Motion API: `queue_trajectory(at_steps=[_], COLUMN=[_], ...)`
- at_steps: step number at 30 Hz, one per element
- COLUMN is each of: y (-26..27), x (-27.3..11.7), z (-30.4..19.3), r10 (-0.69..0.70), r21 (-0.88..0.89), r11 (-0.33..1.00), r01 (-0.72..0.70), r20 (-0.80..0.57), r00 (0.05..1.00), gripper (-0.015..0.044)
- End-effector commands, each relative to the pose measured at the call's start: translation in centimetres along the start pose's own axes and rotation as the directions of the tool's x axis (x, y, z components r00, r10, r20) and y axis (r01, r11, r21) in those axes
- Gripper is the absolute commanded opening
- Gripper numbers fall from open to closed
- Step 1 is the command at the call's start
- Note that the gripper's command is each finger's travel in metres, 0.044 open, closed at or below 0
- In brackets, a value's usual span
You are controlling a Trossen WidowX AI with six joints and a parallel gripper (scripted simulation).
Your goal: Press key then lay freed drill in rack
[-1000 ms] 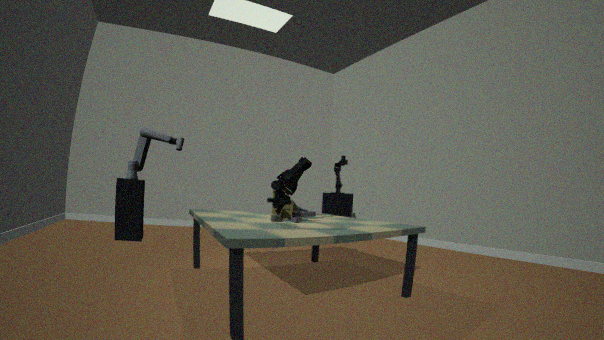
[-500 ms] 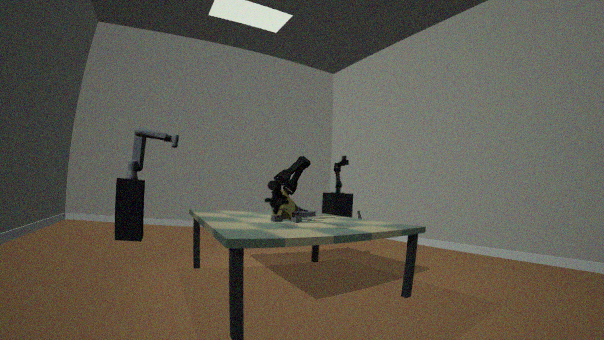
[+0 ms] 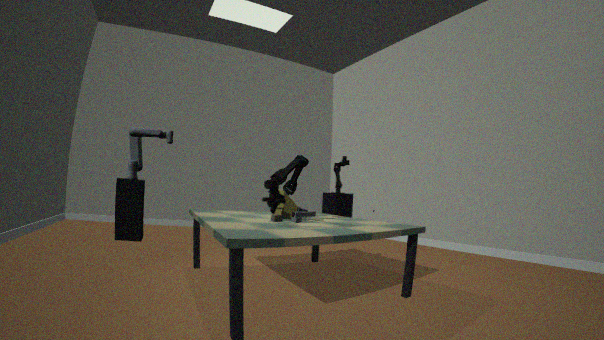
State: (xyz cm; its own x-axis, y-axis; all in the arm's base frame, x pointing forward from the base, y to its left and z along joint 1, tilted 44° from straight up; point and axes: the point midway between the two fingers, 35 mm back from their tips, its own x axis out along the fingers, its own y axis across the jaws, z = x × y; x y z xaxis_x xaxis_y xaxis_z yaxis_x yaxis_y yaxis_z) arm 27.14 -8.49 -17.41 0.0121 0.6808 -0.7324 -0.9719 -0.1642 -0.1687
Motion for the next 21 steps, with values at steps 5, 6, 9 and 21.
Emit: queue_trajectory(at_steps=[5, 6, 9, 21], y=[1.3, 1.5, 1.3, 1.3], x=[-0.3, -0.4, 0.0, 2.2], z=[-0.6, -0.7, -0.6, -0.6], r10=[0.001, 0.001, 0.001, 0.000], r21=[0.000, 0.000, 0.000, 0.000], r11=[1.000, 1.000, 1.000, 1.000], r01=[-0.001, -0.001, -0.001, 0.000], r20=[-0.005, -0.005, -0.005, -0.003], r00=[1.000, 1.000, 1.000, 1.000], gripper=[0.0000, 0.0000, 0.0000, 0.0000])
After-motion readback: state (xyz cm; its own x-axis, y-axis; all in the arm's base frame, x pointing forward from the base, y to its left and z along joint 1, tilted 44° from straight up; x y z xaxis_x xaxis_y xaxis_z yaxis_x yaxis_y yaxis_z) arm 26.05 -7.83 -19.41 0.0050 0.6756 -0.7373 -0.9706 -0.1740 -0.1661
